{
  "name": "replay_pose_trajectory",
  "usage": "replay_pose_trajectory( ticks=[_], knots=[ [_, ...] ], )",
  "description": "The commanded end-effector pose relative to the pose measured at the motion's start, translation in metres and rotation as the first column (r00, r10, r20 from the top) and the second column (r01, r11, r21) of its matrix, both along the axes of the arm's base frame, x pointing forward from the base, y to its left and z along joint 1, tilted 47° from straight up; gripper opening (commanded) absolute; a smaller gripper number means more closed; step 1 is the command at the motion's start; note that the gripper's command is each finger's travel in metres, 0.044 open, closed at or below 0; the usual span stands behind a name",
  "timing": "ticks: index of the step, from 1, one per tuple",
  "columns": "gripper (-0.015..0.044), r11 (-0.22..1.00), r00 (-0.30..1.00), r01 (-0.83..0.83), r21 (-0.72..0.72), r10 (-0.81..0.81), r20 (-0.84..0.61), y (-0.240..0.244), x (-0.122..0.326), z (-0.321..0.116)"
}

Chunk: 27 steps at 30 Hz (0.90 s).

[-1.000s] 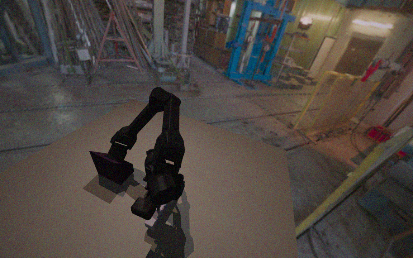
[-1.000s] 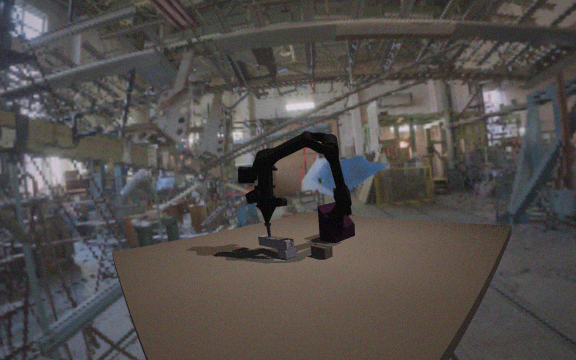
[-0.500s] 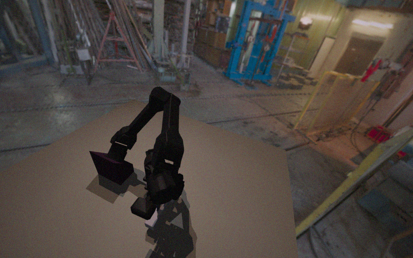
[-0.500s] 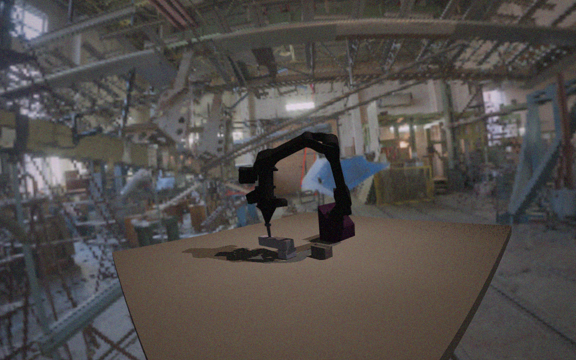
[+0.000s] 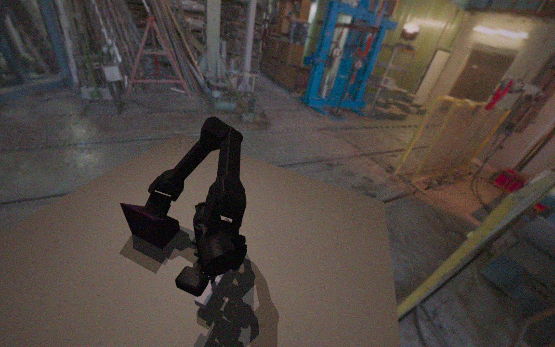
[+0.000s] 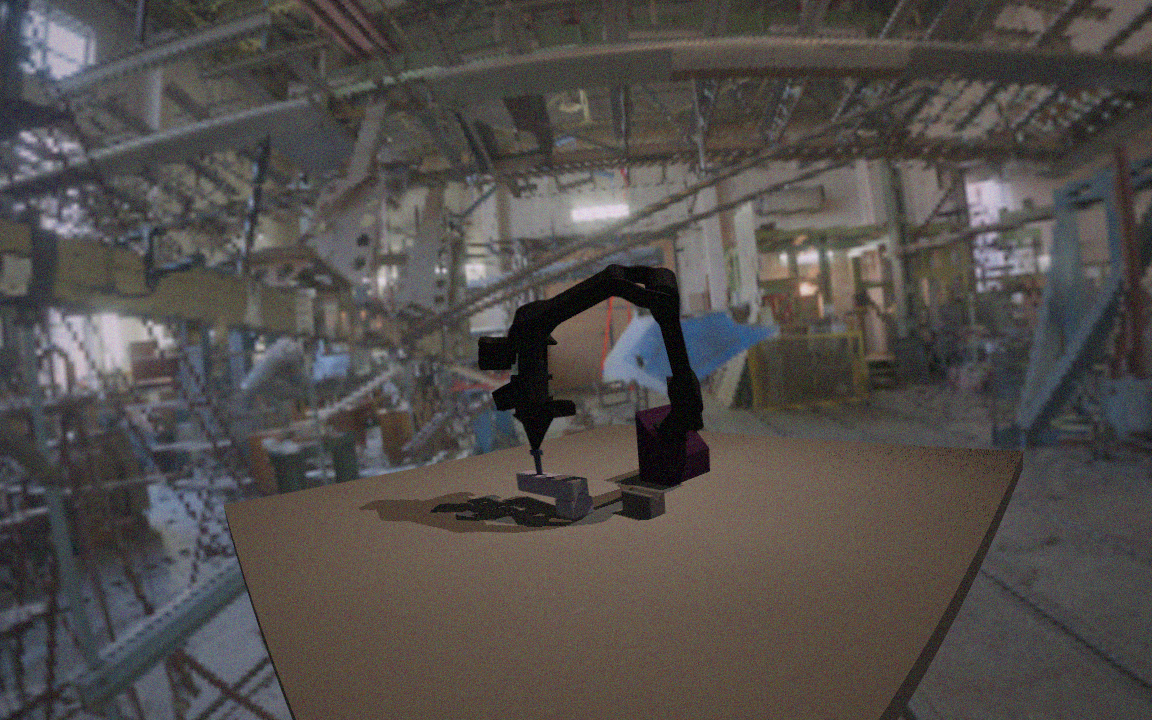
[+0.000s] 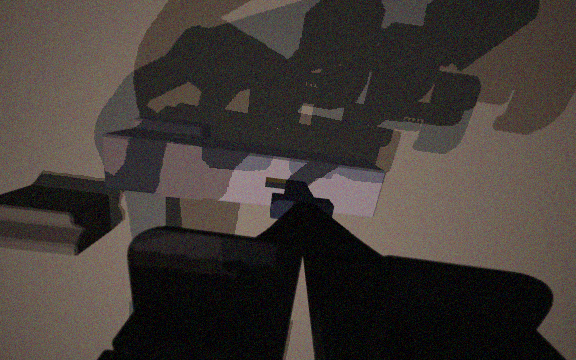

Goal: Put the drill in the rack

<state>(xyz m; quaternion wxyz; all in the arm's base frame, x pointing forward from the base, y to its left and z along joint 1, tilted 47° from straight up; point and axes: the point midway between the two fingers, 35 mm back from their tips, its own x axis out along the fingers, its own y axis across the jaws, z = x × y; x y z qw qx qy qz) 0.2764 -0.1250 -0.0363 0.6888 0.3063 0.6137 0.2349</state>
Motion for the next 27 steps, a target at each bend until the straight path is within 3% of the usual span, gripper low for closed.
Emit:
replay_pose_trajectory(
  ticks=[1,3,16,19,22,27],
  knots=[
    [0.0000,0.999,0.999,-0.035,0.025,0.036,-0.032,0.019,-0.002,-0.013],
    [0.0000,0.999,0.999,-0.035,0.025,0.036,-0.032,0.021,-0.002,-0.013],
    [0.0341,0.999,0.999,-0.035,0.022,0.036,-0.034,-0.042,-0.004,0.038],
    [0.0420,0.987,0.981,-0.156,-0.024,0.157,0.110,-0.016,0.005,0.043],
    [0.0440,0.893,0.812,-0.420,-0.164,0.450,0.371,0.034,0.019,0.061],
    [0.0440,0.621,0.288,-0.637,-0.457,0.741,0.606,0.111,0.019,0.085]
  ],
)
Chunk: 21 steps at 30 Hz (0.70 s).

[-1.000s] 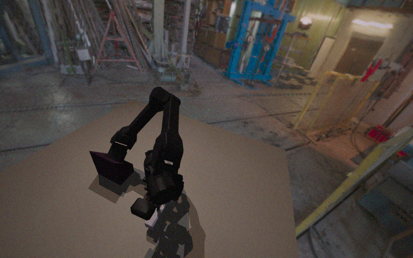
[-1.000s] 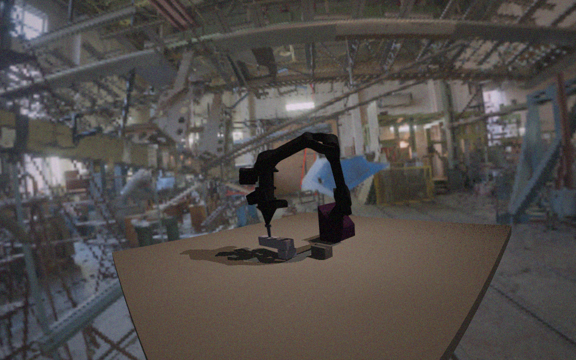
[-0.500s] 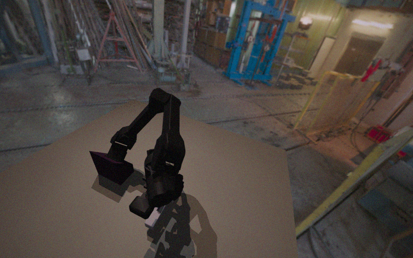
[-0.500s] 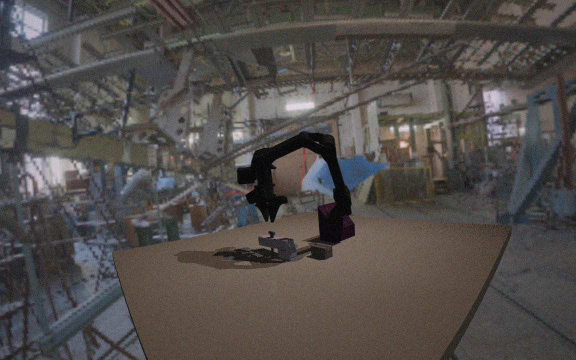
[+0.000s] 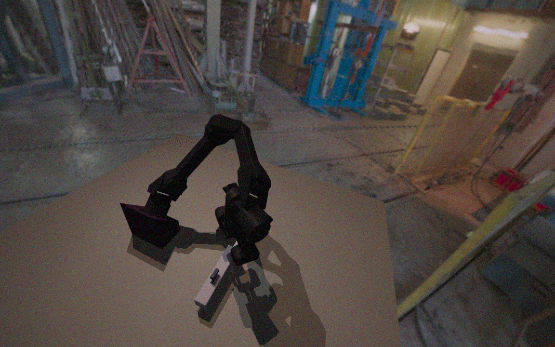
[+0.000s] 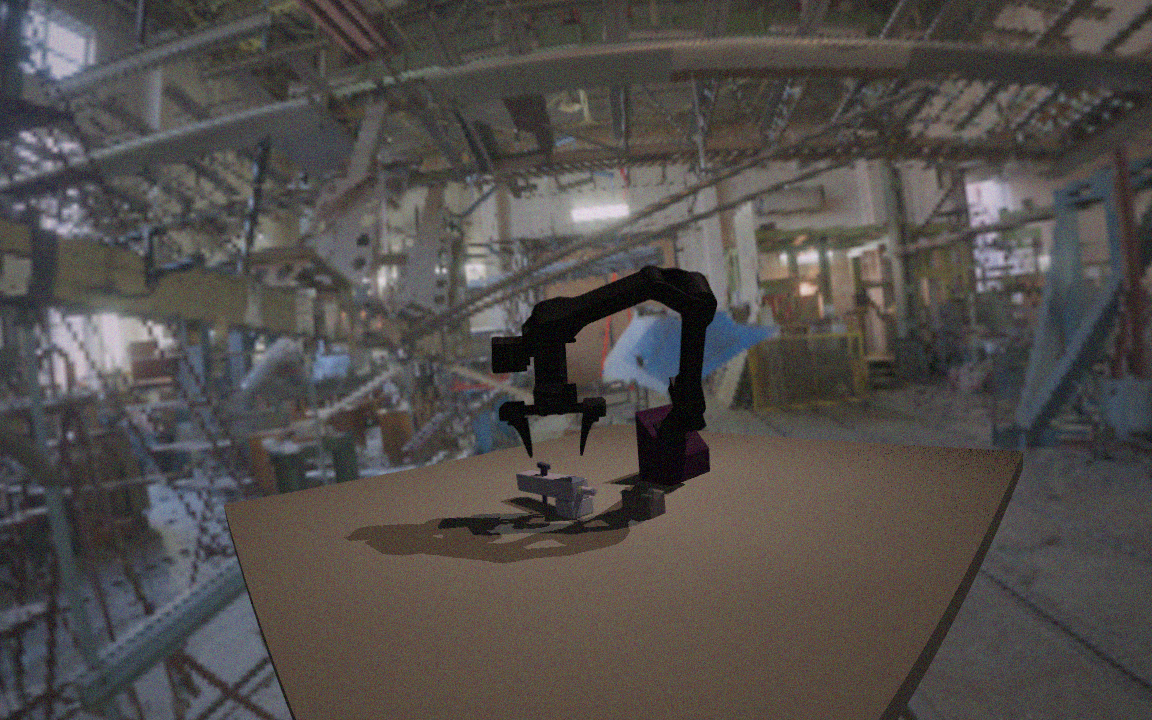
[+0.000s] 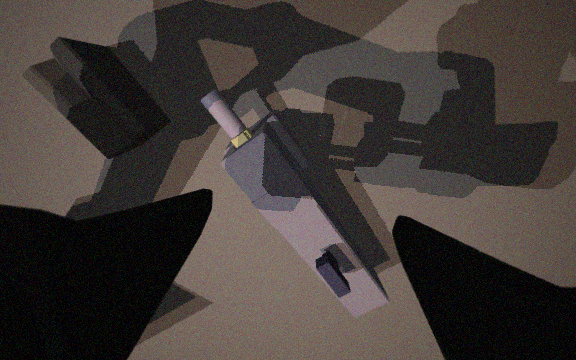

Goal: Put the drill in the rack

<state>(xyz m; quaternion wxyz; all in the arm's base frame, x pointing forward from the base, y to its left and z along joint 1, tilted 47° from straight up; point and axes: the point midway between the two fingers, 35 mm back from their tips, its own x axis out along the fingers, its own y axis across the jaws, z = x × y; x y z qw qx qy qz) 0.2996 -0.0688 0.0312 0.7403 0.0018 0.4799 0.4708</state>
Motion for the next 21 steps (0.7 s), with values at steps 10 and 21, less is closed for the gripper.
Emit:
replay_pose_trajectory(
  ticks=[10,21],
  knots=[
    [0.0440,0.869,0.737,-0.469,-0.159,0.484,0.471,0.086,-0.011,0.026],
    [0.0440,0.869,0.737,-0.469,-0.159,0.484,0.471,0.087,-0.010,0.025]
  ],
)
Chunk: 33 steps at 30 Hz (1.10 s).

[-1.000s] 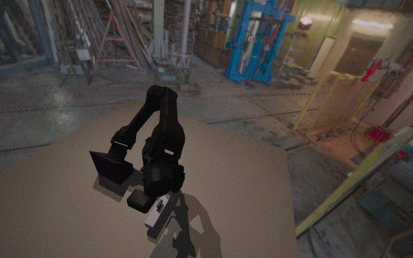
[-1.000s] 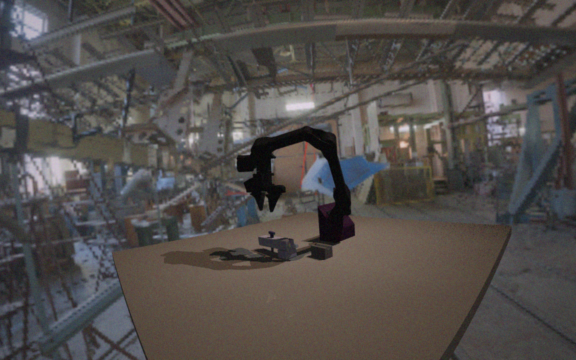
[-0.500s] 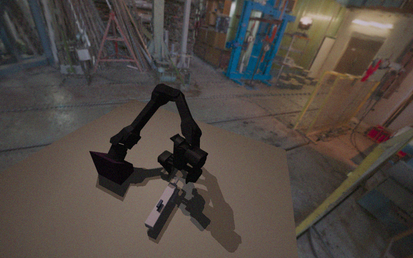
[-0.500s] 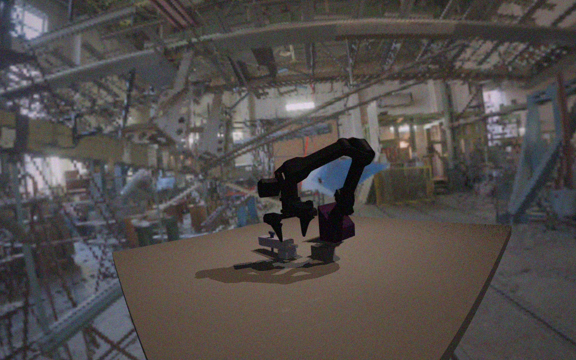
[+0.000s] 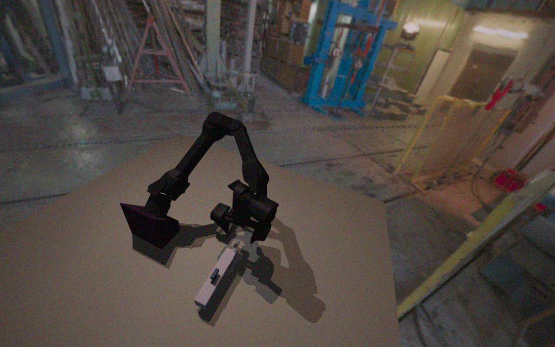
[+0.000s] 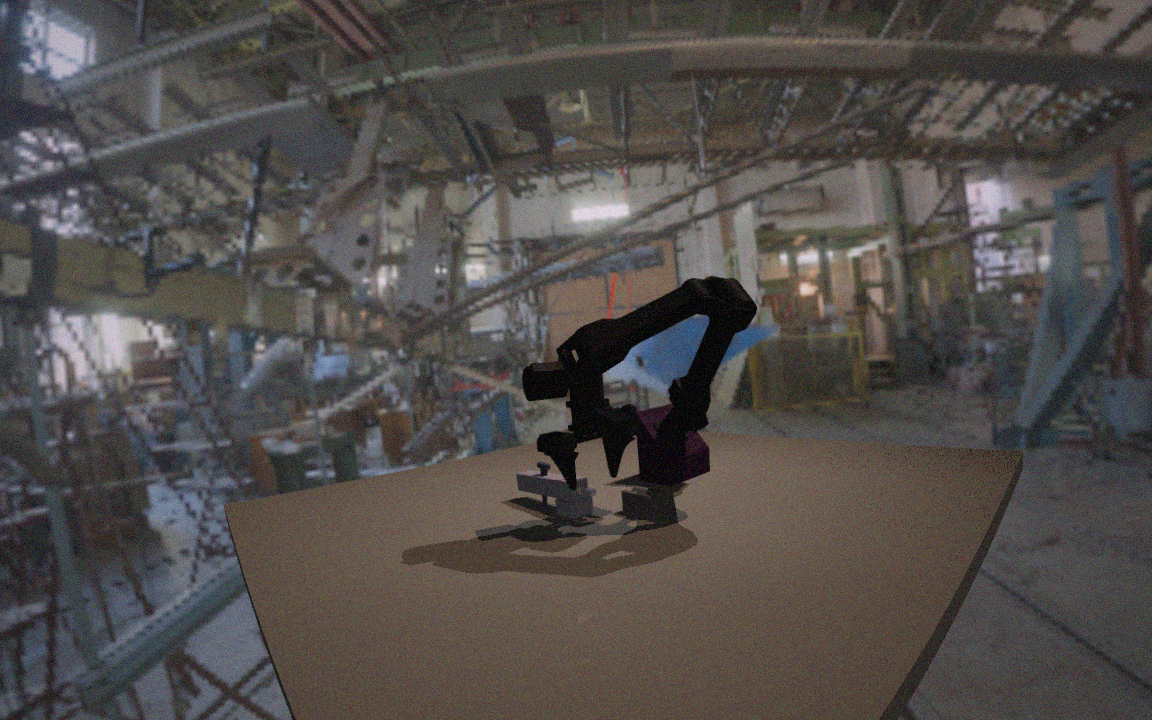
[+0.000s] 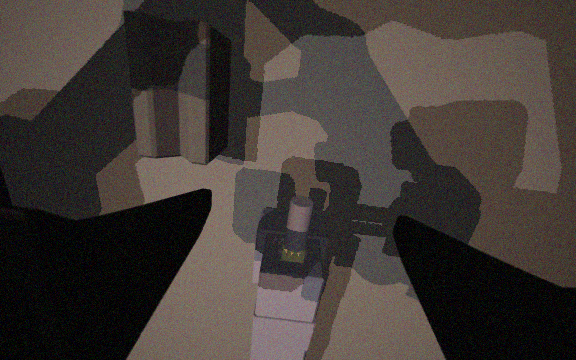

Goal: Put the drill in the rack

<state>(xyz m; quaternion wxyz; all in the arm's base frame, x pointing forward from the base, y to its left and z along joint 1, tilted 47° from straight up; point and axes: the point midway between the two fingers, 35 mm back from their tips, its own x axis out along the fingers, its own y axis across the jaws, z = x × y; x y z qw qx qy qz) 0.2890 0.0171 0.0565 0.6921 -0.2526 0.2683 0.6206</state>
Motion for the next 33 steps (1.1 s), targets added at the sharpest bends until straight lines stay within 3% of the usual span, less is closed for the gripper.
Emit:
replay_pose_trajectory(
  ticks=[1,33],
  knots=[
    [0.0440,1.000,1.000,-0.002,0.005,0.002,0.005,0.002,0.000,-0.002],
    [0.0440,1.000,1.000,-0.003,0.007,0.003,0.006,0.029,0.004,-0.044]
  ],
)
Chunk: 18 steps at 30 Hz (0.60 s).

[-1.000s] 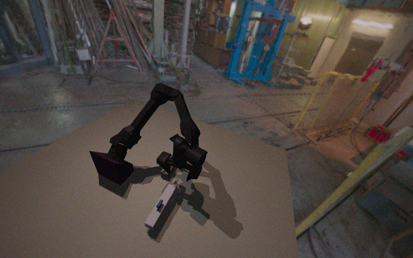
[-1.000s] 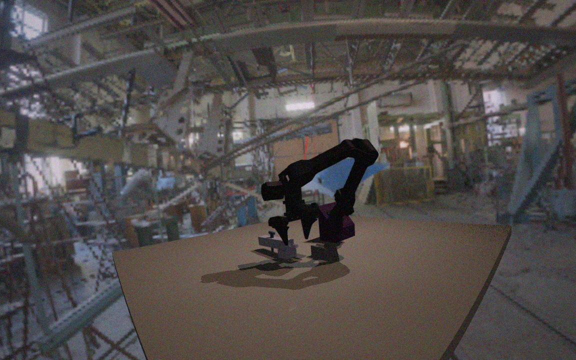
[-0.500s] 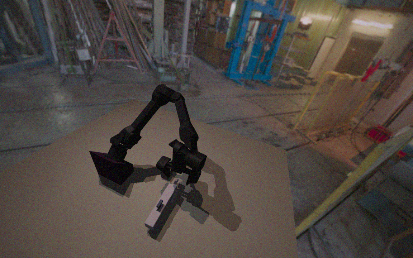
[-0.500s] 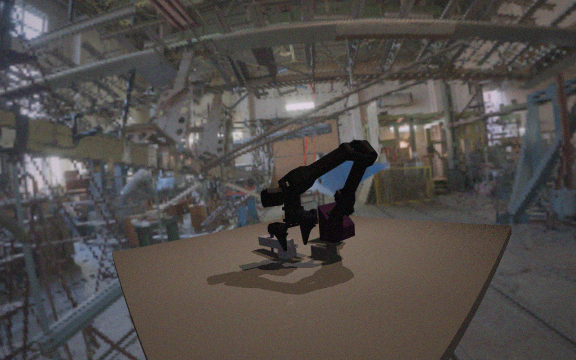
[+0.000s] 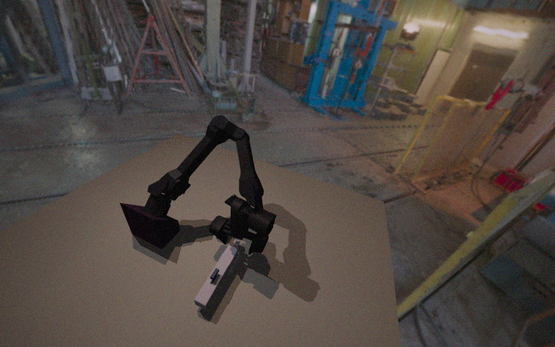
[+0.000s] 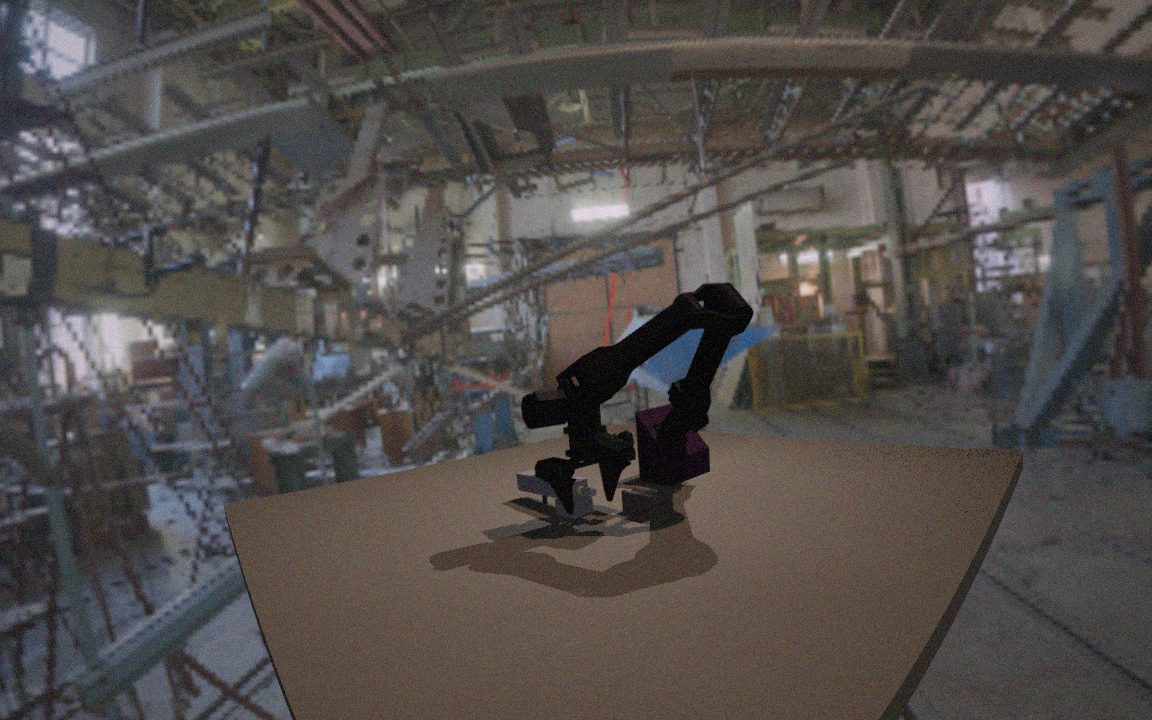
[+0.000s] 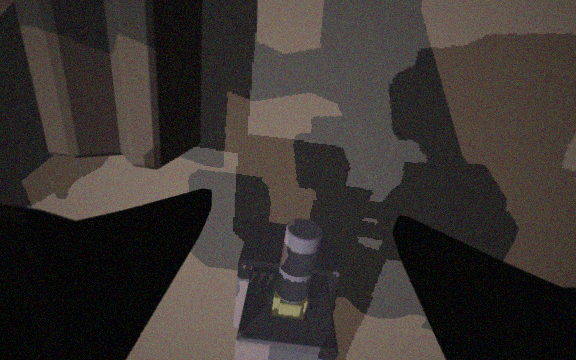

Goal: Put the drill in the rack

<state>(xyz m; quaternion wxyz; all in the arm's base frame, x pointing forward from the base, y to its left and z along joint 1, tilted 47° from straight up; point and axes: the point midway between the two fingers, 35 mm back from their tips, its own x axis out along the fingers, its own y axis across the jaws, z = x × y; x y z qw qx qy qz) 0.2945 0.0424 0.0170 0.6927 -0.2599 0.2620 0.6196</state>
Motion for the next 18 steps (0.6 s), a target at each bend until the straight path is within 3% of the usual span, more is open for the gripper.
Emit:
replay_pose_trajectory(
  ticks=[1,3,18],
  knots=[
    [0.0440,1.000,1.000,0.002,0.009,-0.002,-0.013,0.0035,-0.0021,-0.0047],
    [0.0440,1.000,1.000,0.002,0.009,-0.002,-0.013,0.0035,-0.0021,-0.0047],
    [0.0046,1.000,1.000,-0.001,0.001,0.001,-0.003,0.0017,-0.0005,-0.0024]
  ],
)
